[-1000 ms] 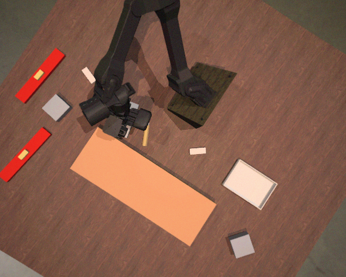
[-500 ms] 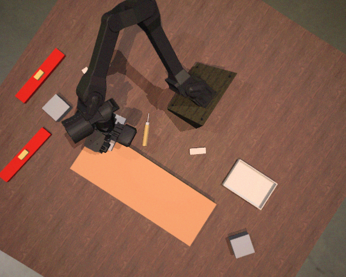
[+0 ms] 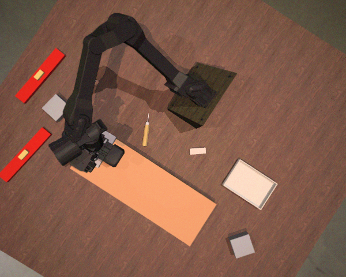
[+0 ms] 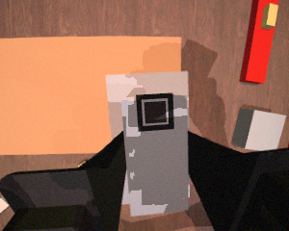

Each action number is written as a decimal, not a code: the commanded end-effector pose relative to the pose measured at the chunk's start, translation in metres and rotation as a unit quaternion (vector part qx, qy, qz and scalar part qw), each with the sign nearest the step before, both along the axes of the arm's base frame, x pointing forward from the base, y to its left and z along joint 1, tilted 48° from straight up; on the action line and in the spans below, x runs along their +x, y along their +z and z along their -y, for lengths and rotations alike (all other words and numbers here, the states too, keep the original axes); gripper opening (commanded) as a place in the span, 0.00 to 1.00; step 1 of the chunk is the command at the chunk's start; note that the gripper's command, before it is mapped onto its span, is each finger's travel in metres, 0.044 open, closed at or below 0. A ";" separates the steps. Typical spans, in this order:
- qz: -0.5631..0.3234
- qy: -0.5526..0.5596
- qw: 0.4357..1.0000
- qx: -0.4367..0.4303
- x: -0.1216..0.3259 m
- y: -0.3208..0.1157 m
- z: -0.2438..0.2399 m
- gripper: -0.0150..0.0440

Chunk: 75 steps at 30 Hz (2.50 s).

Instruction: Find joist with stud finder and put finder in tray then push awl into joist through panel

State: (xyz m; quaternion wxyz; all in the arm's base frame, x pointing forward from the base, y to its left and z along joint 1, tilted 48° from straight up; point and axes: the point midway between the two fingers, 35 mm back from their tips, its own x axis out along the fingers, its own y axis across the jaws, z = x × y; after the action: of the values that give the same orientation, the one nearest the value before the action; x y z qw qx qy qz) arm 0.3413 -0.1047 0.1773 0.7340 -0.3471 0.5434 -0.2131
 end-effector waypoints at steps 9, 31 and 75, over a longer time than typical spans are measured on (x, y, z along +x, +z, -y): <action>0.022 -0.011 1.000 0.000 0.031 -0.003 -0.004 0.25; 0.022 -0.011 1.000 -0.001 0.035 -0.032 0.031 0.25; 0.021 -0.011 1.000 -0.001 0.034 -0.107 0.004 0.25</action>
State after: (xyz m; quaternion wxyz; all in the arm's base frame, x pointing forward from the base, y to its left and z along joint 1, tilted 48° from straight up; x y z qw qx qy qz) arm 0.3755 -0.1161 0.0797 0.7431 -0.3367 0.5308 -0.2295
